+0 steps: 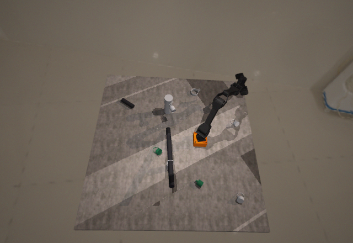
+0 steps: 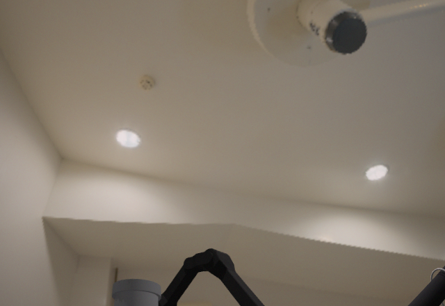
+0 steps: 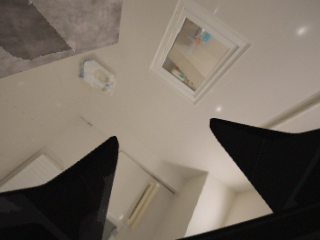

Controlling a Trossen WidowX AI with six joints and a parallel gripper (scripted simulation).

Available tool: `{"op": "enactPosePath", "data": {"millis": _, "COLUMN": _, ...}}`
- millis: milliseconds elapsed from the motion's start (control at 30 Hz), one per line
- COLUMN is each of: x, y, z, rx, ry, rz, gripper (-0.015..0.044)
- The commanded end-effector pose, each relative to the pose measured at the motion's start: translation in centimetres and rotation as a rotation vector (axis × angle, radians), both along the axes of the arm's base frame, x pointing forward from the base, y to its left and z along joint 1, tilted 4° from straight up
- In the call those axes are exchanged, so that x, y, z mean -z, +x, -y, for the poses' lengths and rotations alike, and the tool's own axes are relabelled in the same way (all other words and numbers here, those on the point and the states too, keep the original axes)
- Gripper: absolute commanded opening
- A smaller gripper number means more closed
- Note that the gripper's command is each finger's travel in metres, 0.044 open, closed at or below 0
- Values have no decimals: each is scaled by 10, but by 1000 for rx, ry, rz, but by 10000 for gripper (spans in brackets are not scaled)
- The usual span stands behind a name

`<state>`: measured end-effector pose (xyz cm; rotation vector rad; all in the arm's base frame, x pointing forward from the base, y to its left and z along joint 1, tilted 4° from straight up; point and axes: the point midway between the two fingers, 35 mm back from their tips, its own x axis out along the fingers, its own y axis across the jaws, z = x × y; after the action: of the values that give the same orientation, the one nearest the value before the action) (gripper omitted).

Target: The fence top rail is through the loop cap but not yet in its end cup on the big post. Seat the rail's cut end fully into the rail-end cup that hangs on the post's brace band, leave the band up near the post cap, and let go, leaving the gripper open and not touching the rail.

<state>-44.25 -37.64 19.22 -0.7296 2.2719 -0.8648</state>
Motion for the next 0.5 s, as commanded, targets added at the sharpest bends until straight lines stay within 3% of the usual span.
{"op": "enactPosePath", "data": {"millis": 0, "x": -11, "y": 55, "z": 36, "rx": -56, "ry": -59, "rz": 106, "gripper": 440}}
{"op": "enactPosePath", "data": {"millis": 467, "x": -32, "y": 264, "z": 104, "rx": -241, "ry": -152, "rz": 505, "gripper": 440}}
